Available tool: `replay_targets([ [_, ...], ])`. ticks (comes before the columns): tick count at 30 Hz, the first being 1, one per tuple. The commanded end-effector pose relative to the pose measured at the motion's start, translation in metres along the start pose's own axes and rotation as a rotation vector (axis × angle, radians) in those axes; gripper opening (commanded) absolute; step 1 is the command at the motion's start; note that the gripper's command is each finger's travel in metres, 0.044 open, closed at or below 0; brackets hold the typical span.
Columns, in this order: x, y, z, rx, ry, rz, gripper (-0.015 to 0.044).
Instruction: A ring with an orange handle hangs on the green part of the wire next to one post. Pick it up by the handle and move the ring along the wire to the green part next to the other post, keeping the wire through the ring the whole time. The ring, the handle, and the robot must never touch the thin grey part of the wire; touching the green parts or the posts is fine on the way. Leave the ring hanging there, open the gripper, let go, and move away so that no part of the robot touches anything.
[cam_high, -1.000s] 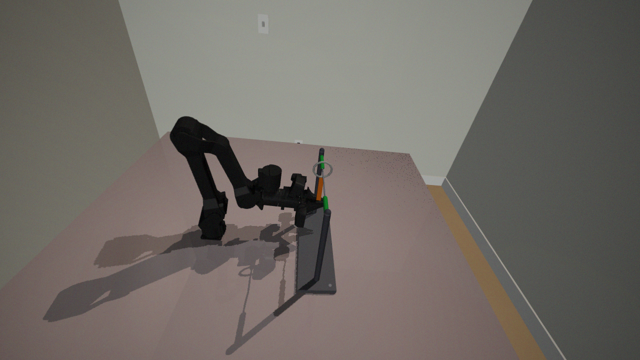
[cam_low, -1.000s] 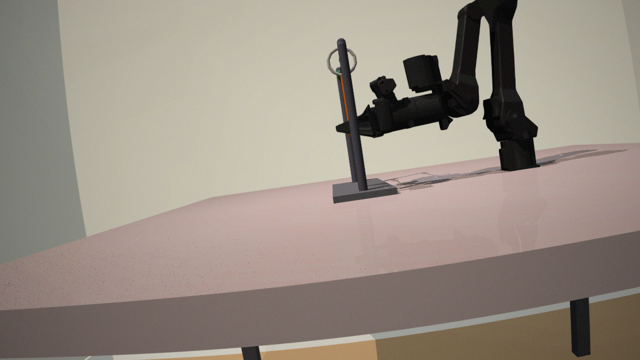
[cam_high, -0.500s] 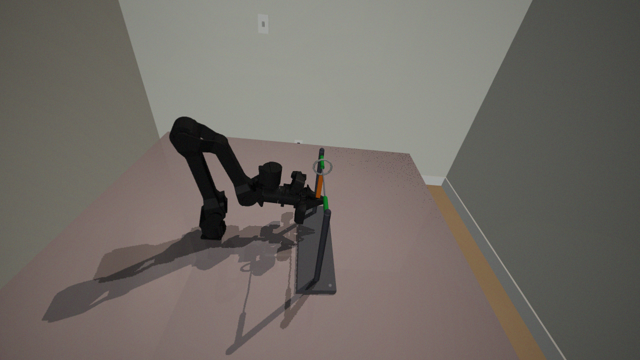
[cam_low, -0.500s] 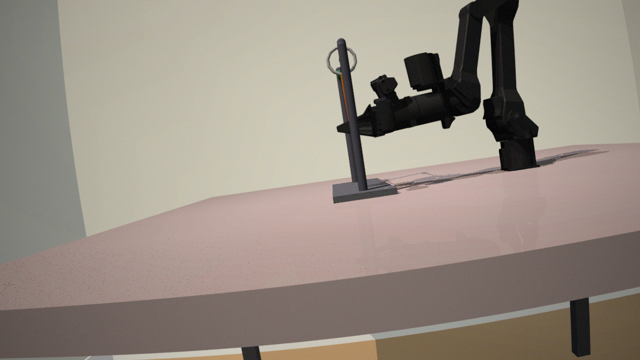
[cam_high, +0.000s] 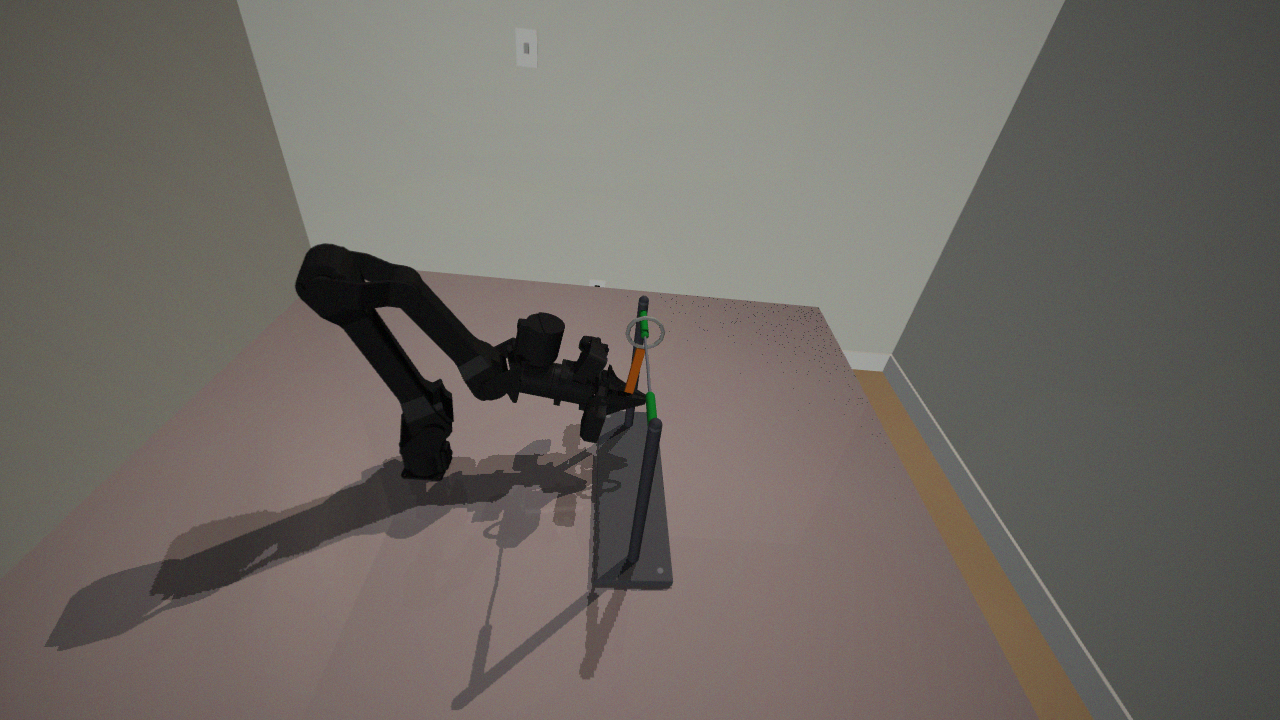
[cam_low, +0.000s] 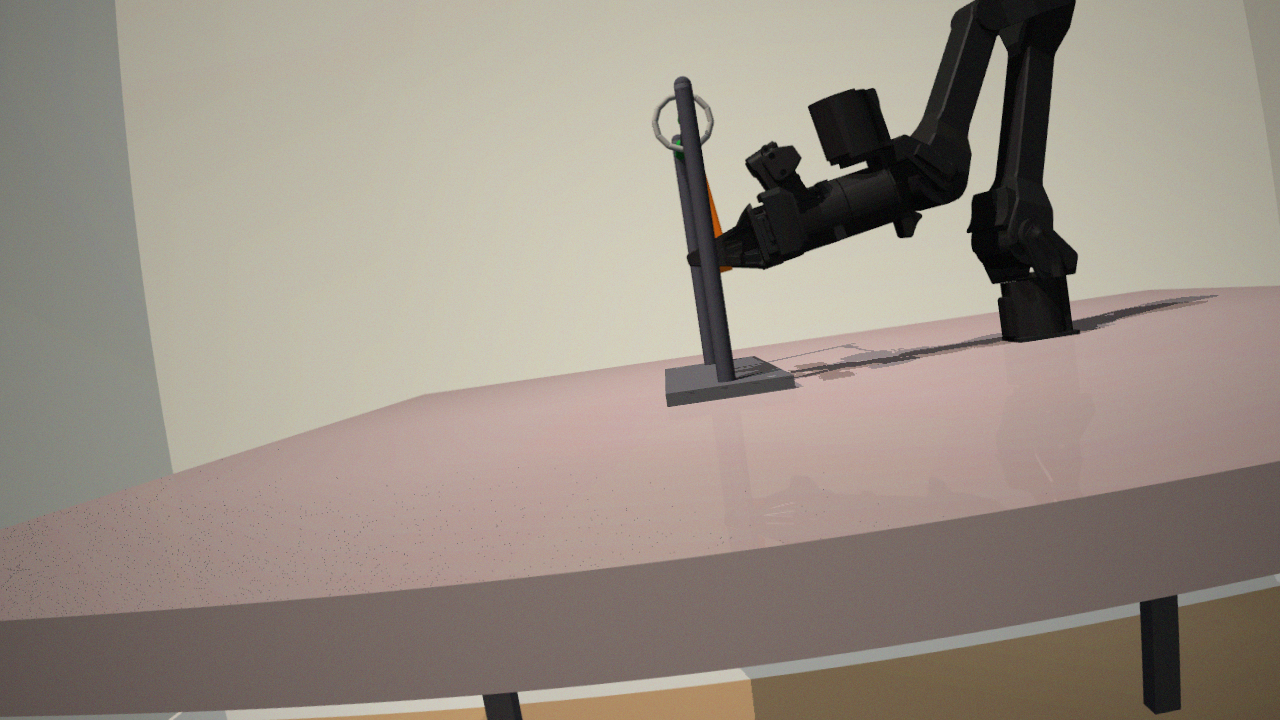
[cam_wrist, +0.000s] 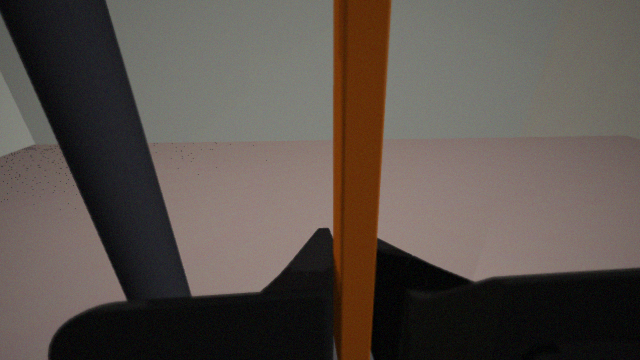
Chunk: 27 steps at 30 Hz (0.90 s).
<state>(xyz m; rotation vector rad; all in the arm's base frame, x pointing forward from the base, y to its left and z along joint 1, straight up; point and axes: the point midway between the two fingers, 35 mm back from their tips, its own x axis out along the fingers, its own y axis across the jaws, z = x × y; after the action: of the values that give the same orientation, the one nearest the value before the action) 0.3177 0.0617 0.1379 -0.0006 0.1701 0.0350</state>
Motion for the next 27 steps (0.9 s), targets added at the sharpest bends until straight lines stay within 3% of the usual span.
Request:
replay_targets([
  [1,-0.0021,0.0007,-0.0042,0.004,0.019,-0.003,-0.015],
  [26,-0.0057,0.0025,-0.0141,0.002,0.054,-0.004,-0.015],
  [27,-0.0055,0.003,-0.0136,-0.001,0.053,0.0,-0.0124],
])
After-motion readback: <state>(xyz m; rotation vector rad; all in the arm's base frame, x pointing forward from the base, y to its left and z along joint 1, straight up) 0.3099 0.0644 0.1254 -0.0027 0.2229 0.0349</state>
